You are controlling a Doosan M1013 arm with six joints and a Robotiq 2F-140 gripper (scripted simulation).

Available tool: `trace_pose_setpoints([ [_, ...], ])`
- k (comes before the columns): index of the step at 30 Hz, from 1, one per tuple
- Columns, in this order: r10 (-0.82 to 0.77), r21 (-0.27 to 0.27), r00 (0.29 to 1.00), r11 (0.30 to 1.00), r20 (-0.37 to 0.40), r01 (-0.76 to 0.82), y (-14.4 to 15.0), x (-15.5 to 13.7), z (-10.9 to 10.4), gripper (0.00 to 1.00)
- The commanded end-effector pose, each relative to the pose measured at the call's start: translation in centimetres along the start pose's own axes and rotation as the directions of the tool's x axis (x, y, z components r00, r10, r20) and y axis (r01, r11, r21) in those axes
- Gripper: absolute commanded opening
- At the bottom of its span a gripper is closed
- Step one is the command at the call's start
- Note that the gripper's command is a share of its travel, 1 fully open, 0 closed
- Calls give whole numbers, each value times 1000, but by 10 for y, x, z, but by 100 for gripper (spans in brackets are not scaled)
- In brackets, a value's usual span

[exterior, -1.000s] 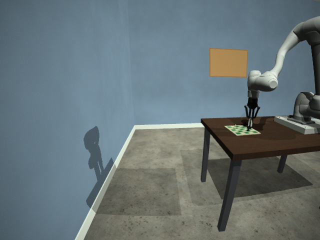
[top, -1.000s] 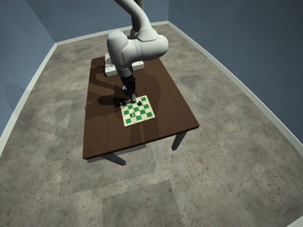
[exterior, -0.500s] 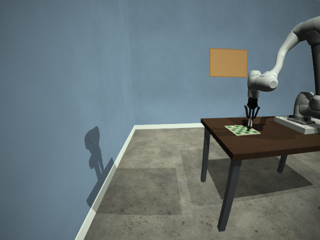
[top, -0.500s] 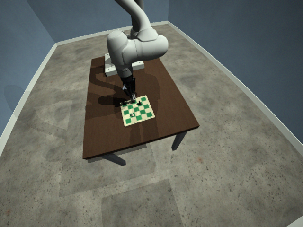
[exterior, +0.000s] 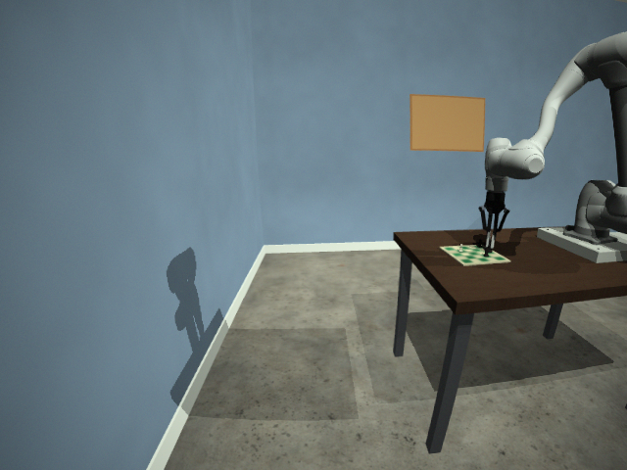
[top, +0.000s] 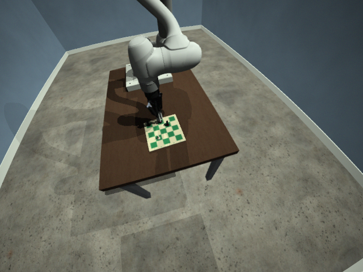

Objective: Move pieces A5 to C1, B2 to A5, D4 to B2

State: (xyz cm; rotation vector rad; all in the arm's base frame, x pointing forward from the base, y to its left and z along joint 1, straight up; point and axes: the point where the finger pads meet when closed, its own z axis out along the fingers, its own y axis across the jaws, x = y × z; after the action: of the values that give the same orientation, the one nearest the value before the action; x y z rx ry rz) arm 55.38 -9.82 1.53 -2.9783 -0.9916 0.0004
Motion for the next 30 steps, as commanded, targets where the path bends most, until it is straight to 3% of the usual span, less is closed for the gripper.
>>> trace_pose_setpoints([
  [1,0,0,1000,1000,0,0,0,0,0,0],
  [30,0,0,1000,1000,0,0,0,0,4,0],
])
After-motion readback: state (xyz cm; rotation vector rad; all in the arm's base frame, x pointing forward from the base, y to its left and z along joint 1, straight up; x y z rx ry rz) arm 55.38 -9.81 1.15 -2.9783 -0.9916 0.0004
